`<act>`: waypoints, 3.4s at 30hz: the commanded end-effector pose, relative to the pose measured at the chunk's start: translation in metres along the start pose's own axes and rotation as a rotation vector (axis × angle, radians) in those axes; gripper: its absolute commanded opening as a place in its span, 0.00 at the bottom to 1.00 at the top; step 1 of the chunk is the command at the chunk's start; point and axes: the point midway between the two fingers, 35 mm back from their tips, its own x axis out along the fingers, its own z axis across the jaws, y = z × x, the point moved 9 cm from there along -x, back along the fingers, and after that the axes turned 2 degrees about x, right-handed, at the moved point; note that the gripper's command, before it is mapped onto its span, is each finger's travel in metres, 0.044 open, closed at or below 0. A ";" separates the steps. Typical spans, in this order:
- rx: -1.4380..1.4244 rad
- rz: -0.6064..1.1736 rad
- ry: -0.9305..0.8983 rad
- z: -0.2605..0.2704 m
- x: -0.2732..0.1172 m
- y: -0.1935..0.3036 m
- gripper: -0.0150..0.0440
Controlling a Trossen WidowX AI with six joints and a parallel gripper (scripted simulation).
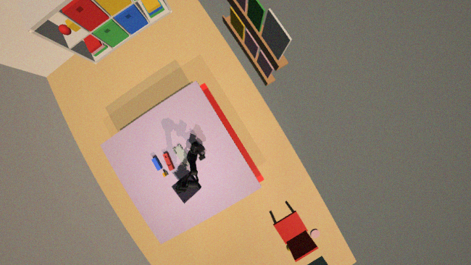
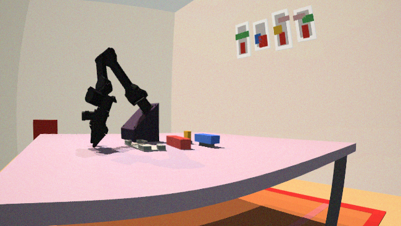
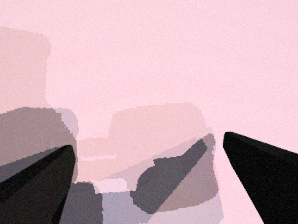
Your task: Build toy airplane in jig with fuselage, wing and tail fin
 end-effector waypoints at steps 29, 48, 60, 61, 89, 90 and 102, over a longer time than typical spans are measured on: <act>-1.421 0.269 -0.311 0.036 -0.237 0.268 1.00; -1.421 0.267 -0.310 0.040 -0.172 0.293 1.00; -1.422 0.267 -0.310 0.041 -0.154 0.300 1.00; -1.422 0.267 -0.310 0.041 -0.153 0.300 1.00; -1.422 0.265 -0.308 0.041 -0.128 0.309 0.59; -1.422 0.265 -0.308 0.041 -0.128 0.309 0.58; -1.422 0.268 -0.312 0.043 -0.140 0.306 0.25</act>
